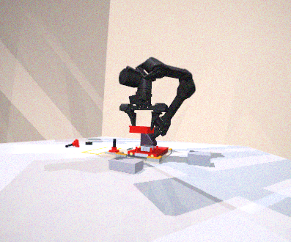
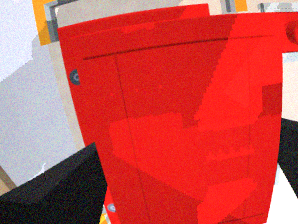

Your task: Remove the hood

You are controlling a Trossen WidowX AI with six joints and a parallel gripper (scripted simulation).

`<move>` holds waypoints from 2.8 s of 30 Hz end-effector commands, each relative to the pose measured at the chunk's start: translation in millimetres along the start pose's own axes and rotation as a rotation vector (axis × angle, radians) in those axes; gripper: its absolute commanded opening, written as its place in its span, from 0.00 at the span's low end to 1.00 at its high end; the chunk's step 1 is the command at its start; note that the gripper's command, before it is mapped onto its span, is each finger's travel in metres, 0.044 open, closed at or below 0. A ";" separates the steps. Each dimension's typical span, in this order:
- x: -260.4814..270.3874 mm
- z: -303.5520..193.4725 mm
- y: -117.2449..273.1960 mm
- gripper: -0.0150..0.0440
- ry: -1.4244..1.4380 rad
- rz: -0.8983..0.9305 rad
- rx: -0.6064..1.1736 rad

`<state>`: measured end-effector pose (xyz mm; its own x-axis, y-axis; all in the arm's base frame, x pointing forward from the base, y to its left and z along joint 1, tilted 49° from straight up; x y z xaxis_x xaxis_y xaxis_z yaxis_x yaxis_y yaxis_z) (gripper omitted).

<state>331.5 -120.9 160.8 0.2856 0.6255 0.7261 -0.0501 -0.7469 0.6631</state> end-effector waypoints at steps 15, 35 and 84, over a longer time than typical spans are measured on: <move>-97.4 16.8 10.2 0.25 -0.004 -0.018 -0.013; -201.2 7.6 8.3 0.25 0.002 -0.007 -0.007; -201.8 10.5 -25.1 0.25 0.002 -0.007 -0.008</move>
<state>285.5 -231.1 -2.7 0.2779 0.6349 0.7209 -0.0487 -0.7402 0.6707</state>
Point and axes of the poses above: the point midway between the two fingers, 35 mm back from their tips, its own y axis back along the fingers, its own x axis across the jaws, z = x × y, the point moved 10 cm from there along y, back along the fingers, and after that the axes turned 11 degrees about -y, right-handed, at the moved point
